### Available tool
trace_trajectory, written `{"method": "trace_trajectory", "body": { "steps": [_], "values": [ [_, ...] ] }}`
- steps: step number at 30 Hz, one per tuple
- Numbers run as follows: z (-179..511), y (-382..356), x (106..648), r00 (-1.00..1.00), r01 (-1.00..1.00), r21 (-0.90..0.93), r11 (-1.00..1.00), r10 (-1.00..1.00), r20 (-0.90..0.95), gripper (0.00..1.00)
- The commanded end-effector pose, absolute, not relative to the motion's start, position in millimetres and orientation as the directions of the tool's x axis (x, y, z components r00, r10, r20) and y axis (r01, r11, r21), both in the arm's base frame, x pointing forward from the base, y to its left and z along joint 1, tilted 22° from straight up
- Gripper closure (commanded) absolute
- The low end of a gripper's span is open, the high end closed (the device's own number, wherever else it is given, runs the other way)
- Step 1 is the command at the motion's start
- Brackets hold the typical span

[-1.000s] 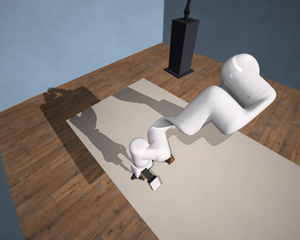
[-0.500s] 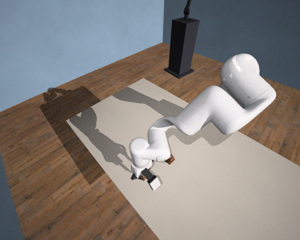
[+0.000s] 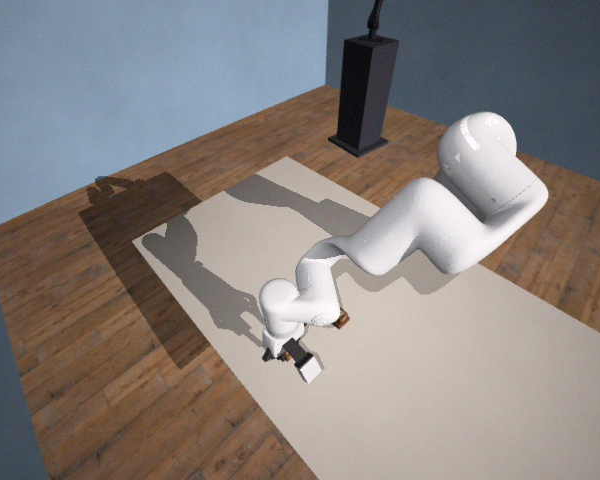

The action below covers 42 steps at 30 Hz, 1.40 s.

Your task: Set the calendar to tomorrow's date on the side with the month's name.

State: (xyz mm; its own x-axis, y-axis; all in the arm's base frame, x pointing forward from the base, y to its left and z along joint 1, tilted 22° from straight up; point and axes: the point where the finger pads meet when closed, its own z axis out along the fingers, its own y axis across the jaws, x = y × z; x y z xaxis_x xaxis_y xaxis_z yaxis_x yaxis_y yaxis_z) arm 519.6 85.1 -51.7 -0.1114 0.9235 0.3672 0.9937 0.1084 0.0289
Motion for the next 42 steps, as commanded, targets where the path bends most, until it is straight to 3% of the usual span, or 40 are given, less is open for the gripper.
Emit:
{"method": "trace_trajectory", "body": {
  "steps": [1, 42],
  "values": [
    [-55.9, 86.9, 521.0, -0.112, 0.994, 0.032, 0.108, 0.924, 0.367, 0.51],
    [-65.6, 90.8, 520.9, -0.112, 0.994, 0.032, 0.108, 0.924, 0.367, 0.51]
  ]
}}
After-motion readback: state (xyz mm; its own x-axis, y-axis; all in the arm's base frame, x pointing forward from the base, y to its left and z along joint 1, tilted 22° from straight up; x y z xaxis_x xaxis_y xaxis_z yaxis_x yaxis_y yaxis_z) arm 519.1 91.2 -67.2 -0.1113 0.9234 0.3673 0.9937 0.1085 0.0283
